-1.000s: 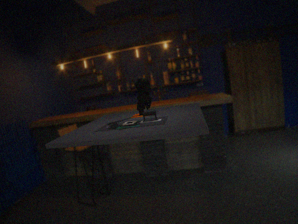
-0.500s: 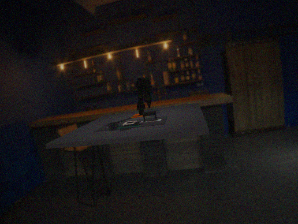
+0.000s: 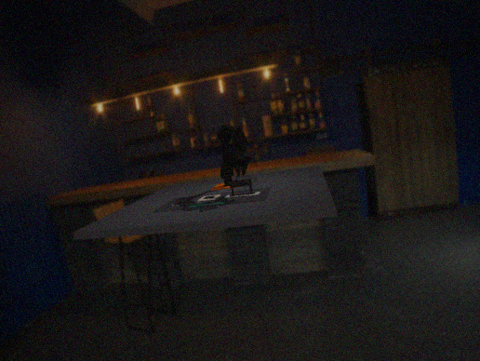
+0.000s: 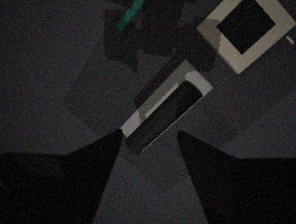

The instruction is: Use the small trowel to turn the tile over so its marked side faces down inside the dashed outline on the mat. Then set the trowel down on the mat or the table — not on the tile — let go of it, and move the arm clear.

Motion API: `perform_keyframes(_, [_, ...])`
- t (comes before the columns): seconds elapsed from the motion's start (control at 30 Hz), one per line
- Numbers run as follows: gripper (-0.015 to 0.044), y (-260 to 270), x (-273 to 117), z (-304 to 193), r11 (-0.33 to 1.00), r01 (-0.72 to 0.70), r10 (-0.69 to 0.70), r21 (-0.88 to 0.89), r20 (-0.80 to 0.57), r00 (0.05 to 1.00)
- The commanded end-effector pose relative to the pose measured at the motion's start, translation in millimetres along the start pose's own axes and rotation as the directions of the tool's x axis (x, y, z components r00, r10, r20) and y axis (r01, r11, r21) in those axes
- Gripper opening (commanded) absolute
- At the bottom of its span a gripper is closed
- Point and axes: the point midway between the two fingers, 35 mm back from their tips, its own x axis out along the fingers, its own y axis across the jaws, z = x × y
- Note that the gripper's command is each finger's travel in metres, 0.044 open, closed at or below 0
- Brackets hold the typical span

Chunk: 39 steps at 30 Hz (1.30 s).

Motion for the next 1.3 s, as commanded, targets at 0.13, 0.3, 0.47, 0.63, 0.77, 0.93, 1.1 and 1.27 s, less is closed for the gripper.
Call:
perform_keyframes(0.13, [0.0300,-1,6,-1,0.963,-0.039,0.054,-0.268,0.051,0.997])
perform_keyframes(0.3, [0.0300,-1,9,-2,0.906,-0.050,0.091,-0.420,0.078,0.993])
perform_keyframes(0.47, [0.0300,-1,11,-4,0.826,-0.047,0.127,-0.561,0.105,0.986])
perform_keyframes(0.63, [0.0300,-2,14,-6,0.726,-0.030,0.164,-0.687,0.130,0.978])
perform_keyframes(0.77, [0.0300,-5,16,-8,0.630,-0.002,0.189,-0.777,0.151,0.970])
perform_keyframes(0.93, [0.0300,-8,18,-9,0.497,0.044,0.220,-0.867,0.175,0.960])
perform_keyframes(1.1, [0.0300,-15,19,-5,0.367,0.110,0.245,-0.924,0.211,0.946])
perform_keyframes(1.27, [0.0300,-23,20,-2,0.233,0.185,0.269,-0.955,0.246,0.931])
